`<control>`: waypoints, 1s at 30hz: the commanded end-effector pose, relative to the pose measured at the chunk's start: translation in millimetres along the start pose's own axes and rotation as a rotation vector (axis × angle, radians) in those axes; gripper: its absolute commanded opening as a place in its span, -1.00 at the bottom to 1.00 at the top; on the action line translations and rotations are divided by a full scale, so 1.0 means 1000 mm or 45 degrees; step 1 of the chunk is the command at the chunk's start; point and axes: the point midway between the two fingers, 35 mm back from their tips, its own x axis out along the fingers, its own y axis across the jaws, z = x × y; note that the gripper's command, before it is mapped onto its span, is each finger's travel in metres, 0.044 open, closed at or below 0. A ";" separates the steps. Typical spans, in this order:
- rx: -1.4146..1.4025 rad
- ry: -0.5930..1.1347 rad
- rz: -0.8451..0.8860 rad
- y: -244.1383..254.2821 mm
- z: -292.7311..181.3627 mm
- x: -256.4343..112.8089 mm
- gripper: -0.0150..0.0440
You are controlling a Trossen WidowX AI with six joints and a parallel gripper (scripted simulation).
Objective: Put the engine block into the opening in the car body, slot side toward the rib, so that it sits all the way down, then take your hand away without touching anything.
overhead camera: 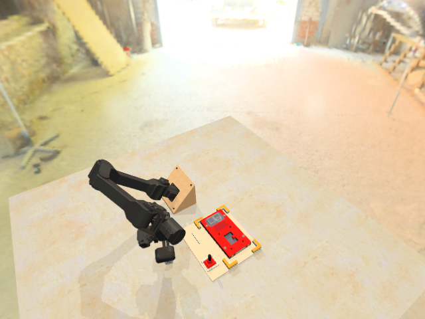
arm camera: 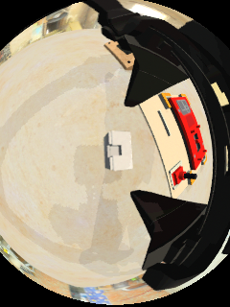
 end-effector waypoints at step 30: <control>0.007 0.000 0.001 0.000 0.000 0.053 1.00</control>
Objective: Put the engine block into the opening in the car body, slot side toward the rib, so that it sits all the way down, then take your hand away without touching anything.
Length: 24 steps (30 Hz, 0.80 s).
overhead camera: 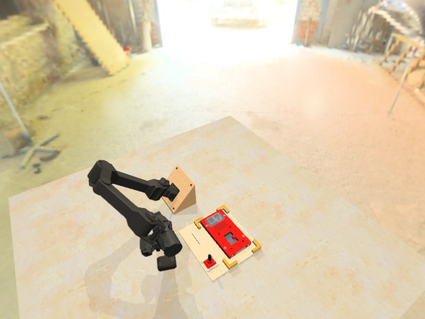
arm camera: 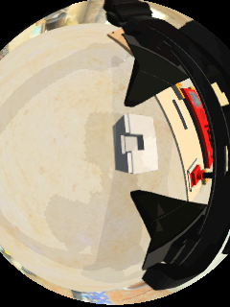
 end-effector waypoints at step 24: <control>-0.063 0.031 0.060 0.007 -0.005 -0.014 -0.49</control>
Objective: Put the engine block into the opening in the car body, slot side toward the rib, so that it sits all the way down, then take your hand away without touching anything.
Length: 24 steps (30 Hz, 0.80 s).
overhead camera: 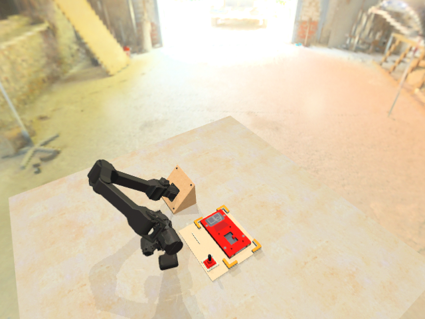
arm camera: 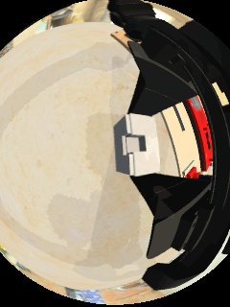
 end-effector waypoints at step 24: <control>0.005 0.030 0.014 0.005 -0.004 -0.079 -0.49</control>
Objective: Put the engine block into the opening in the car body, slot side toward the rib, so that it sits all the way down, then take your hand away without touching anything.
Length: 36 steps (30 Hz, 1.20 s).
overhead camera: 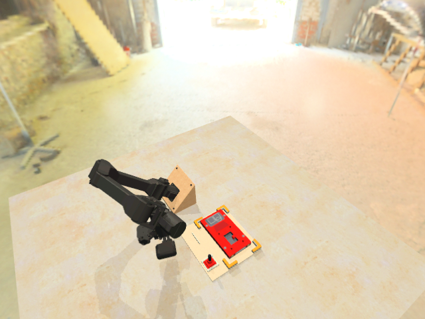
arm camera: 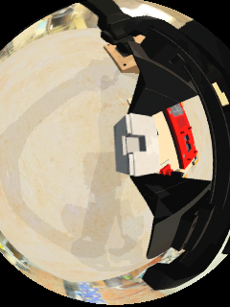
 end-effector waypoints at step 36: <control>0.052 0.262 -0.070 -0.005 0.013 -0.031 -0.49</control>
